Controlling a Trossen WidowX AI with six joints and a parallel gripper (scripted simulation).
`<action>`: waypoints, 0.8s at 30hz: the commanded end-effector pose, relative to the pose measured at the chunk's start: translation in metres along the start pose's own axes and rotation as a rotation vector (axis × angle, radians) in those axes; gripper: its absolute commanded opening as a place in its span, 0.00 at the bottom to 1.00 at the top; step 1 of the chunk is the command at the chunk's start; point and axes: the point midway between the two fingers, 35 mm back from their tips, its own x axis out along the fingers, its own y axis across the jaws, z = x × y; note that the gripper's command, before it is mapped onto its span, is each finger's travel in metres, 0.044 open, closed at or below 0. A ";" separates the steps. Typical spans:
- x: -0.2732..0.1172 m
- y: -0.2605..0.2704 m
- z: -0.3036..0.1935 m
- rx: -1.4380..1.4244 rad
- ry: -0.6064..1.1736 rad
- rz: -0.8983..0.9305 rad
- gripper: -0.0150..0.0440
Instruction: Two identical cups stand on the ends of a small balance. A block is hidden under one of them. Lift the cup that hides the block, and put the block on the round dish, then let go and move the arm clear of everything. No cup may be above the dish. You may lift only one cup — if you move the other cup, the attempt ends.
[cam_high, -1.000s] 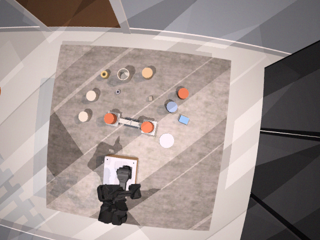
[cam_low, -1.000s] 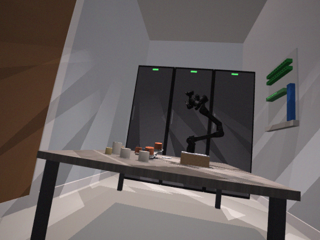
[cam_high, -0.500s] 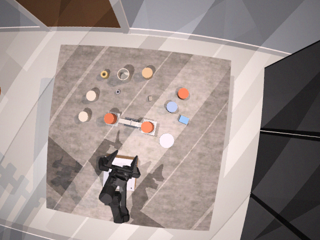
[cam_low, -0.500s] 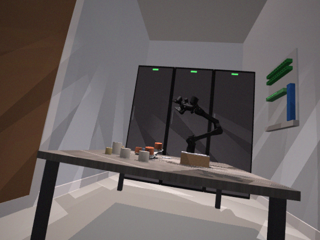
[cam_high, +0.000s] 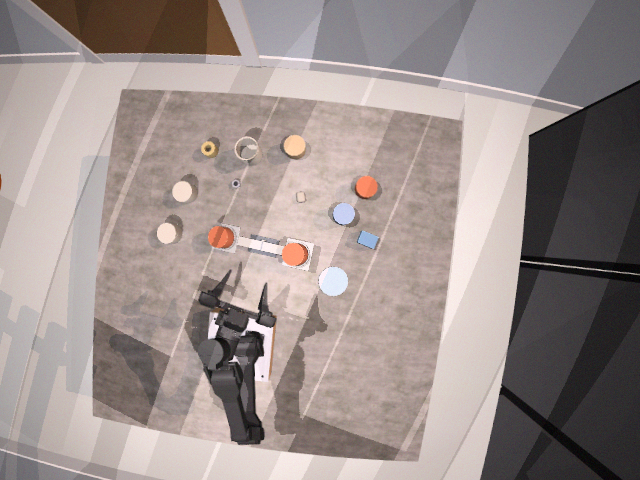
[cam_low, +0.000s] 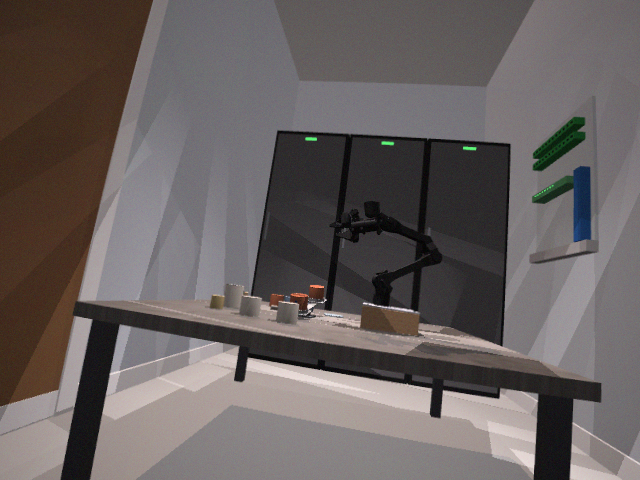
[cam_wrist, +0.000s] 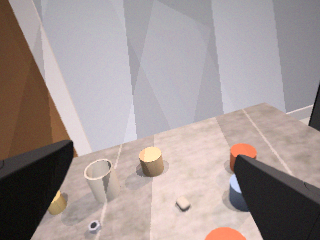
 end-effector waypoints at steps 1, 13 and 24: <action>0.007 0.001 -0.036 -0.075 0.137 0.006 1.00; 0.004 -0.006 -0.126 -0.262 0.500 0.020 1.00; -0.002 -0.010 -0.150 -0.315 0.604 0.022 1.00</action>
